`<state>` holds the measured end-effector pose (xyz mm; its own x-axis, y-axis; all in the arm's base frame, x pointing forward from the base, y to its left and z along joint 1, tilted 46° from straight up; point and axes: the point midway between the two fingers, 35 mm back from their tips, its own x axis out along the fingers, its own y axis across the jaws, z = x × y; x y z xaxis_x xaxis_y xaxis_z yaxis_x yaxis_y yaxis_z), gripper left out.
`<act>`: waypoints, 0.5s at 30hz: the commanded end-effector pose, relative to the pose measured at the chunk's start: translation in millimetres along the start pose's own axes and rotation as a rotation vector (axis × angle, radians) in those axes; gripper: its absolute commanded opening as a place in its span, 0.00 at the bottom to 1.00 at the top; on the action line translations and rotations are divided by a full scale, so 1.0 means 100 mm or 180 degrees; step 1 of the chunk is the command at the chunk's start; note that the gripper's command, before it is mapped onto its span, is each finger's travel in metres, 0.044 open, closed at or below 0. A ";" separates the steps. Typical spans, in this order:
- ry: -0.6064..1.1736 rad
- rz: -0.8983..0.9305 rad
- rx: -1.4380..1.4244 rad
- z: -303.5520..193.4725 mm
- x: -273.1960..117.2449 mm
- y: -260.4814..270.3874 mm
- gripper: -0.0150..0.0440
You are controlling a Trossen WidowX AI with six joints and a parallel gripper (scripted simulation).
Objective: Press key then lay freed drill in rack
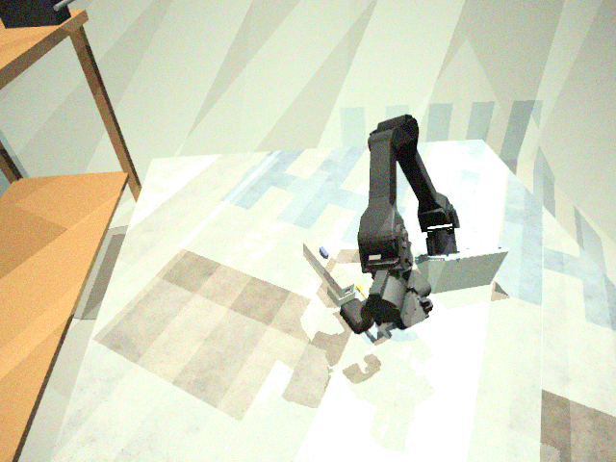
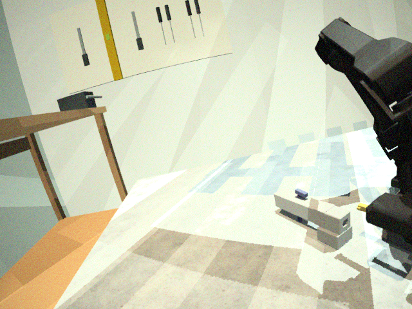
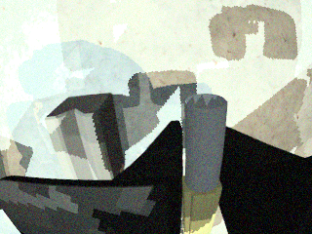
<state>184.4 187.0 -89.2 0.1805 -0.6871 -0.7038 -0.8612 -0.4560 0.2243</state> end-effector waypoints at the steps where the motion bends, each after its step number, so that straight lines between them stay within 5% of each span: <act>1: -0.0015 -0.0006 0.0015 0.01 -0.01 0.01 0.25; 15: -0.0016 -0.0003 0.0012 0.07 0.02 0.23 0.25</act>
<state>168.4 182.1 -90.2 0.1796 -0.6845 -0.7065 -0.8626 -0.4549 0.2214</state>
